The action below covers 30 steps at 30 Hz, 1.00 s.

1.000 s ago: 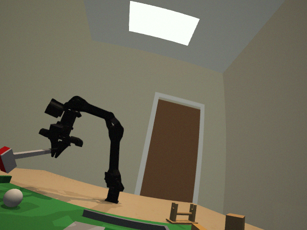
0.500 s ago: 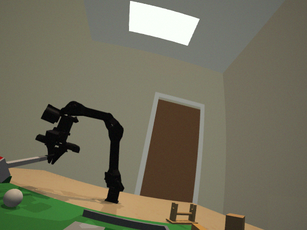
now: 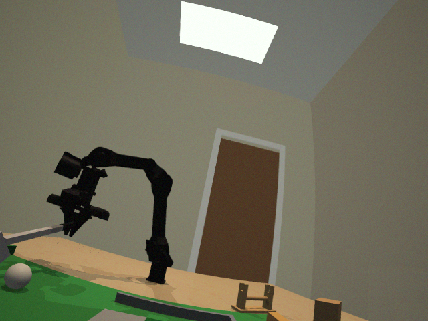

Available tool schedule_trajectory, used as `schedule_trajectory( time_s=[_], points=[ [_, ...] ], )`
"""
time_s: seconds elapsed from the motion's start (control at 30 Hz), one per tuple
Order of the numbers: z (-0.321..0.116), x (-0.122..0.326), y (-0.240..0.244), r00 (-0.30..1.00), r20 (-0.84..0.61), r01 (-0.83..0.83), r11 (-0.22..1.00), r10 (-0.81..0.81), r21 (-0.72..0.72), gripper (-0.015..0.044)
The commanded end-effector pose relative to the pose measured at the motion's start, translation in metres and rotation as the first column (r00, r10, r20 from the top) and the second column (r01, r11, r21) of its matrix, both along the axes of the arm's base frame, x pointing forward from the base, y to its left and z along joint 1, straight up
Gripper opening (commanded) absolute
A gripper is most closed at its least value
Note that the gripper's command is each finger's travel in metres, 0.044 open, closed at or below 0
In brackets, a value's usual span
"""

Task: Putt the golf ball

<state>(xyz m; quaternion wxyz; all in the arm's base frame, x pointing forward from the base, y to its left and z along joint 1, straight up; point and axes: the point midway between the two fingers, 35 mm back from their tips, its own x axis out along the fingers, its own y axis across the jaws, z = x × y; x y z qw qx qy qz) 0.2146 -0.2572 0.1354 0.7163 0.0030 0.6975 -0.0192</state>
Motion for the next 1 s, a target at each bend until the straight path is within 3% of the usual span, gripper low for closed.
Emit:
schedule_trajectory(
  time_s=[0.0, 0.67, 0.97],
  points=[
    [-0.009, -0.001, 0.000, 1.000, -0.003, 0.005, 1.000, -0.005, 0.000, 0.0000],
    [-0.016, 0.000, -0.001, 1.000, -0.001, 0.000, 1.000, 0.000, 0.001, 0.0000],
    [-0.018, -0.001, -0.029, 1.000, -0.003, 0.005, 1.000, -0.005, -0.002, 0.0000]
  ],
)
